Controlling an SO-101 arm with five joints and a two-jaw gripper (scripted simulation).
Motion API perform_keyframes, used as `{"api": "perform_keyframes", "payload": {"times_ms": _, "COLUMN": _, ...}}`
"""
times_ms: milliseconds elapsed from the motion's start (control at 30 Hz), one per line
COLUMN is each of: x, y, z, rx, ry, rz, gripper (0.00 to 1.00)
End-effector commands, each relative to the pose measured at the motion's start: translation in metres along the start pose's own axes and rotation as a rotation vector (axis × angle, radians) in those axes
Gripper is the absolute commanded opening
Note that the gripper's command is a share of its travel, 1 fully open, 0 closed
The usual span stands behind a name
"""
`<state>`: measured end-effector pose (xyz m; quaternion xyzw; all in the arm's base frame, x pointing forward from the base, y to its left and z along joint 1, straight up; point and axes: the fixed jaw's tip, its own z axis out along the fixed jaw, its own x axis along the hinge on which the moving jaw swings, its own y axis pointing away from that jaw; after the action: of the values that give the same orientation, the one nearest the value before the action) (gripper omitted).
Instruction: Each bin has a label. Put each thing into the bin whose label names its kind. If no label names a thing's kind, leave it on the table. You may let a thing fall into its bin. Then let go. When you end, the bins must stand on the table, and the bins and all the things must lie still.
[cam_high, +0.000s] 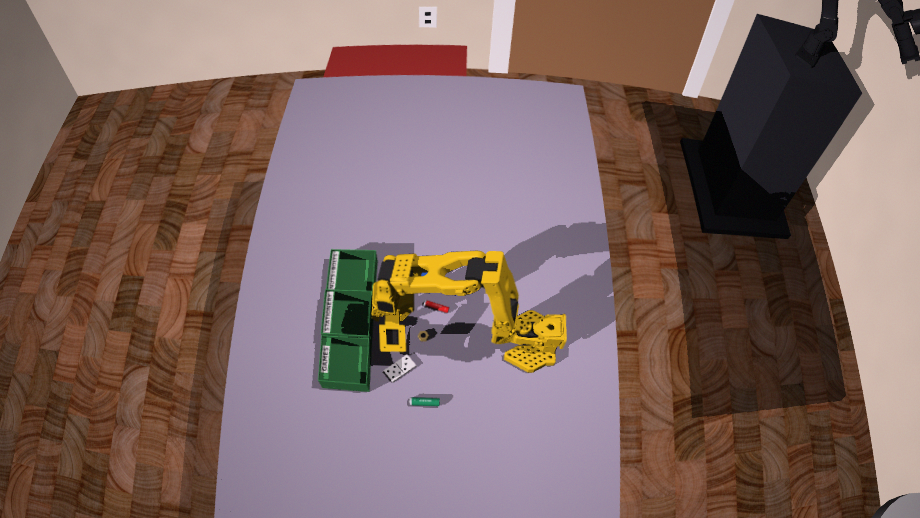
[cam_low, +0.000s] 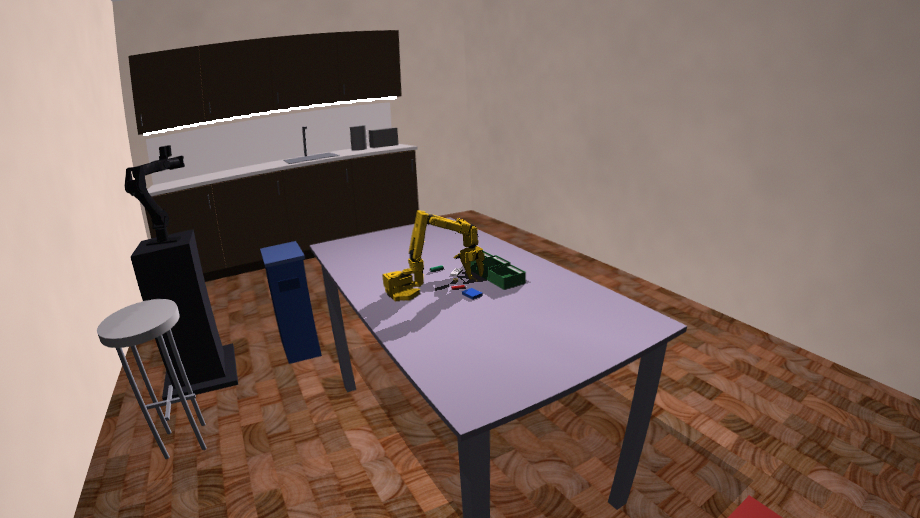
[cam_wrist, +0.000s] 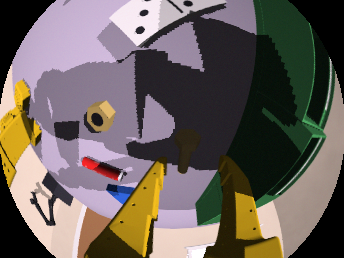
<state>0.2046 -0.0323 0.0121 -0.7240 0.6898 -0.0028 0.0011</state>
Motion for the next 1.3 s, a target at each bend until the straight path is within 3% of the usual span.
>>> {"api": "perform_keyframes", "payload": {"times_ms": 0, "x": 0.0025, "y": -0.0025, "z": 0.0029, "rx": 0.013, "ry": 0.001, "rz": 0.004, "gripper": 0.22}}
{"api": "perform_keyframes", "payload": {"times_ms": 733, "x": 0.0025, "y": -0.0025, "z": 0.0029, "rx": 0.013, "ry": 0.001, "rz": 0.004, "gripper": 0.21}}
{"api": "perform_keyframes", "payload": {"times_ms": 1267, "x": 0.0025, "y": -0.0025, "z": 0.0029, "rx": 0.013, "ry": 0.001, "rz": 0.004, "gripper": 0.12}}
